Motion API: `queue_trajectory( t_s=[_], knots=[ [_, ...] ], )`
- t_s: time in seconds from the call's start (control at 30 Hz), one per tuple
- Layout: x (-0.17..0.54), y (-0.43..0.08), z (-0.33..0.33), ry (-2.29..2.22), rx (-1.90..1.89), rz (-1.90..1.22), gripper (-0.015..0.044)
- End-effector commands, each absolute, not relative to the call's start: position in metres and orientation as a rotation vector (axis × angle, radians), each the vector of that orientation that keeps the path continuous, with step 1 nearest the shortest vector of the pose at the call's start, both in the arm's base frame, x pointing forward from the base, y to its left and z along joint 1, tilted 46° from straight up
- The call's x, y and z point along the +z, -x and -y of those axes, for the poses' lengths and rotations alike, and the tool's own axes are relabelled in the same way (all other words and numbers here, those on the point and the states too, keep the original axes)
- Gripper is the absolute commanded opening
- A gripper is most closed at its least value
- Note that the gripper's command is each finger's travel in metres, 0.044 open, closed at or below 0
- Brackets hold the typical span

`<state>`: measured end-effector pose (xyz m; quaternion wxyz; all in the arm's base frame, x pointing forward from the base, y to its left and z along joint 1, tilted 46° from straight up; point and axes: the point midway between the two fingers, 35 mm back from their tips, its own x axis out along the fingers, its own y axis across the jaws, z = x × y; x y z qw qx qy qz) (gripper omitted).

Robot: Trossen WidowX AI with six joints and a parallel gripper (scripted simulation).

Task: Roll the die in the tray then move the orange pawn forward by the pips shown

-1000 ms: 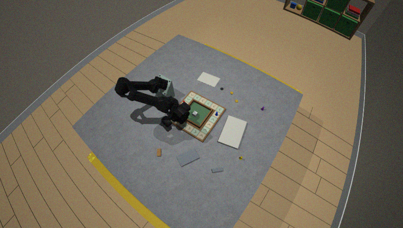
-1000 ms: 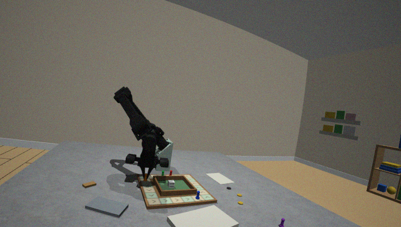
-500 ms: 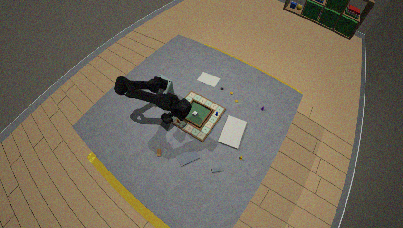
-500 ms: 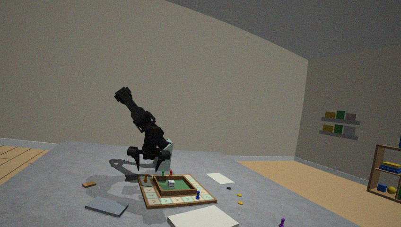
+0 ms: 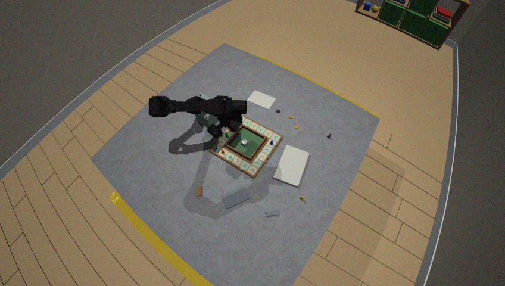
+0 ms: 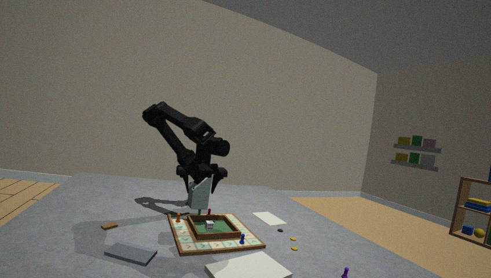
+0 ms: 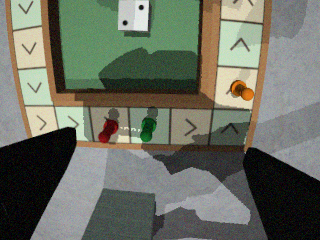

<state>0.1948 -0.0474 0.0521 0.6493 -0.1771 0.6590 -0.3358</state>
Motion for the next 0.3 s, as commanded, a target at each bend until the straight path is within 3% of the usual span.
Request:
queue_trajectory(
  t_s=[0.0,0.27],
  knots=[
    [0.047,-0.181,0.01,0.452,-0.751,-1.528,0.044],
    [0.046,-0.179,0.004,0.467,-0.742,-1.526,0.044]
  ],
)
